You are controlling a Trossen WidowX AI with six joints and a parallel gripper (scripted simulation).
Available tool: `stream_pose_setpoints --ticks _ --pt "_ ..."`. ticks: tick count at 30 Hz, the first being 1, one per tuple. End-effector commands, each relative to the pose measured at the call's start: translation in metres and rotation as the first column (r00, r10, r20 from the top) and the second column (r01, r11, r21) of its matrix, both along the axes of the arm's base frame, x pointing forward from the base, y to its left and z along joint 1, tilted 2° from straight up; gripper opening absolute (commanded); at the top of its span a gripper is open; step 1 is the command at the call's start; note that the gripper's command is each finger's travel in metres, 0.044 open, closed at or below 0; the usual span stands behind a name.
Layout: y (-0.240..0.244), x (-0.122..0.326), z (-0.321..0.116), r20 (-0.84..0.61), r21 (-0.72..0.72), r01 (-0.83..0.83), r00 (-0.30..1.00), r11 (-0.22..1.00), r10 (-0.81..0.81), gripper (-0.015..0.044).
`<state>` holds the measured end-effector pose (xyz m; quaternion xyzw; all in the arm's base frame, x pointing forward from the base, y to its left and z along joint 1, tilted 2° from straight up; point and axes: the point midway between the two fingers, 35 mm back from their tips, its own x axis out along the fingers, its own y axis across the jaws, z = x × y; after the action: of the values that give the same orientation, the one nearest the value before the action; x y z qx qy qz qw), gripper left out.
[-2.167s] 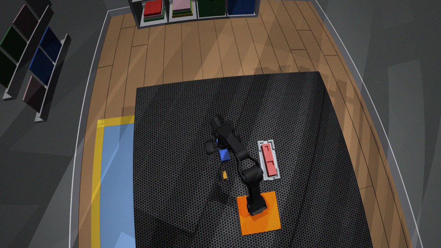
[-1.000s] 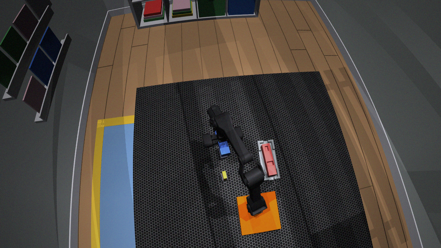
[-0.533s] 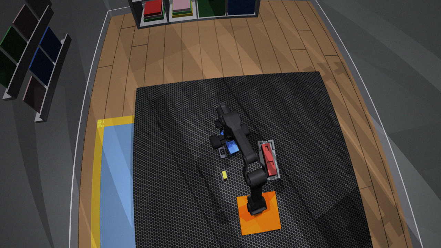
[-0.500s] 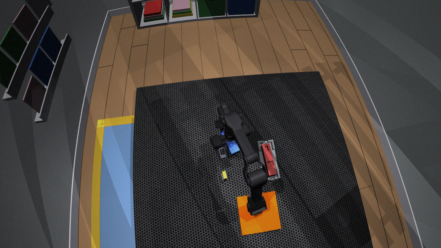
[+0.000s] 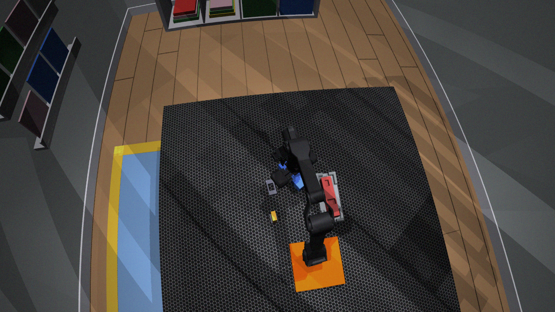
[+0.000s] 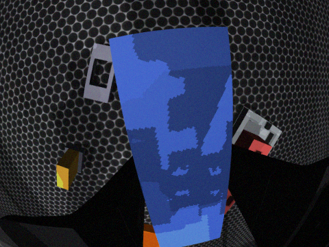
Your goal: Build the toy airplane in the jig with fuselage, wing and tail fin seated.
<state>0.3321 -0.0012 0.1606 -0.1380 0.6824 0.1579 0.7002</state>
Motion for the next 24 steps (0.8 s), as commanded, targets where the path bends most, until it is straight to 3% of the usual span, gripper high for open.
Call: stream_pose_setpoints --ticks 1,24 --pt "-0.014 -0.006 -0.001 0.008 -0.008 -0.071 0.997 0.997 0.072 0.0" --pt "-0.077 -0.041 -0.015 0.016 -0.028 -0.421 0.907 0.907 0.421 0.0"
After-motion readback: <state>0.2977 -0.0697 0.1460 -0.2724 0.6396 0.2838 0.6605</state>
